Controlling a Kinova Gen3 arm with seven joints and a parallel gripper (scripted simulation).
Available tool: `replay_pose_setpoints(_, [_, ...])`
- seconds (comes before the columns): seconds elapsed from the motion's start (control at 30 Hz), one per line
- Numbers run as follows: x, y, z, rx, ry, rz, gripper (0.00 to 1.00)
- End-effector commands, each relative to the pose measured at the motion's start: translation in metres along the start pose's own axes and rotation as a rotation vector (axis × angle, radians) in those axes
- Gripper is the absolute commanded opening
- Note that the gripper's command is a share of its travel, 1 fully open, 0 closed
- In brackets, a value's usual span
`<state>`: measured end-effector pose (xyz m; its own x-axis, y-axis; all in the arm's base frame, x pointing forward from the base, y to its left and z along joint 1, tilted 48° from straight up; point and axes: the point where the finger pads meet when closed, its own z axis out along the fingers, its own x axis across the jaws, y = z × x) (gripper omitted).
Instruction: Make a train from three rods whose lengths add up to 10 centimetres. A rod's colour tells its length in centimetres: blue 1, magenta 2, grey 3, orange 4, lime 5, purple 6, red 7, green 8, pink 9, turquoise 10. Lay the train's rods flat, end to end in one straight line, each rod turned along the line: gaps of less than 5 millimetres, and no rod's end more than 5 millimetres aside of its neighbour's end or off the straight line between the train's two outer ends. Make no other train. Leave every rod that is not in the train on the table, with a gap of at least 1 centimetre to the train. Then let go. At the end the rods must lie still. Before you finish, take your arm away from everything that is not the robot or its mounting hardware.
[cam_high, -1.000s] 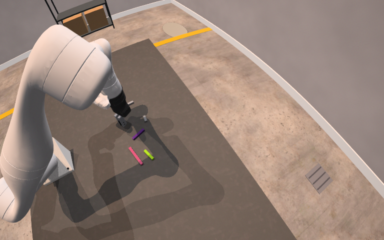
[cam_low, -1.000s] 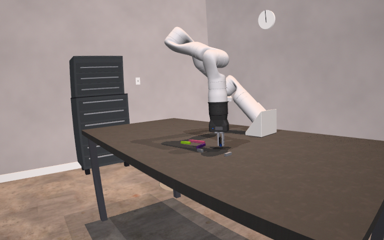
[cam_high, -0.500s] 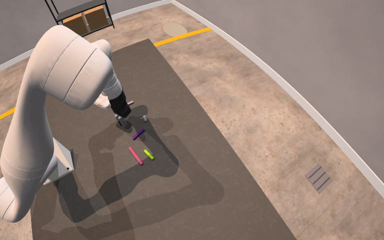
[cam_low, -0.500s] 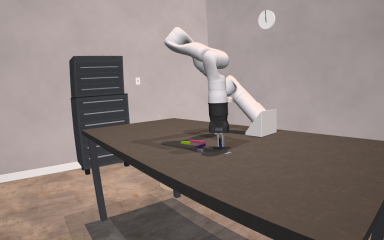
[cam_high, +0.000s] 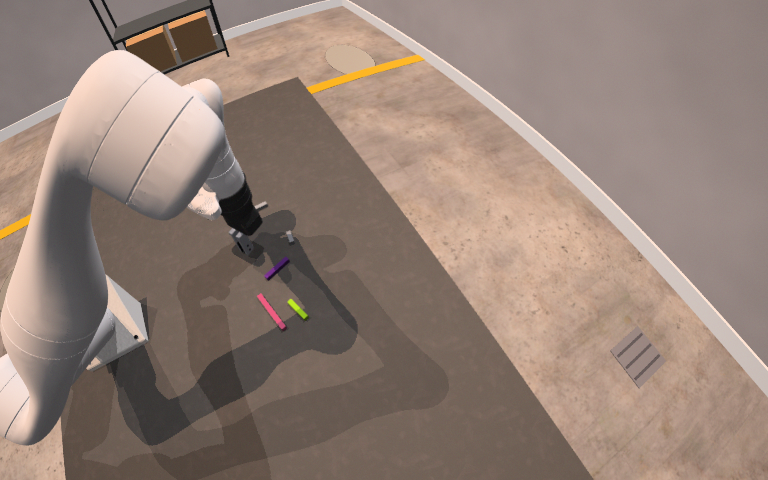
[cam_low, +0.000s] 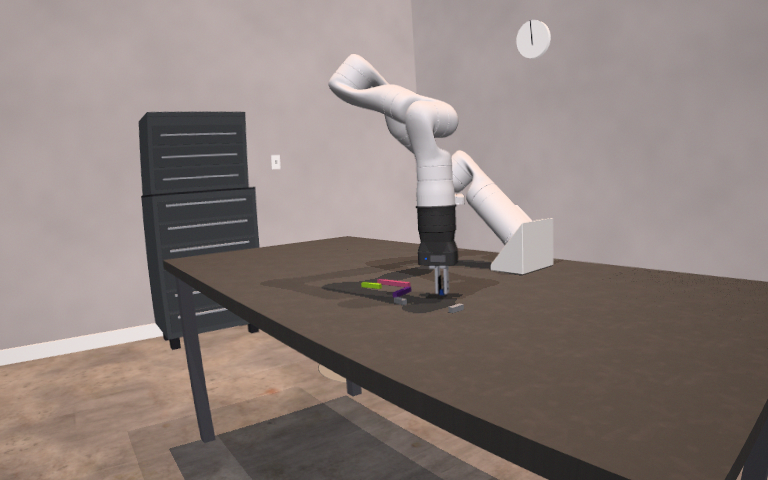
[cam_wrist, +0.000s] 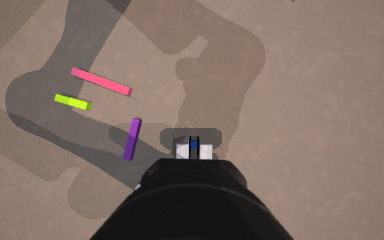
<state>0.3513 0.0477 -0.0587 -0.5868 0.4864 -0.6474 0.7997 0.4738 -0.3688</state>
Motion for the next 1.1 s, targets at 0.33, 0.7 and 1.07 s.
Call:
replay_pose_setpoints(0.33, [0.0003,0.0002,0.0029,-0.001,0.002,0.004,0.24])
replay_pose_setpoints(0.7, [0.0003,0.0002,0.0029,-0.001,0.002,0.004,0.42])
replay_pose_setpoints(1.07, [0.0003,0.0002,0.0029,-0.001,0.002,0.004,0.54])
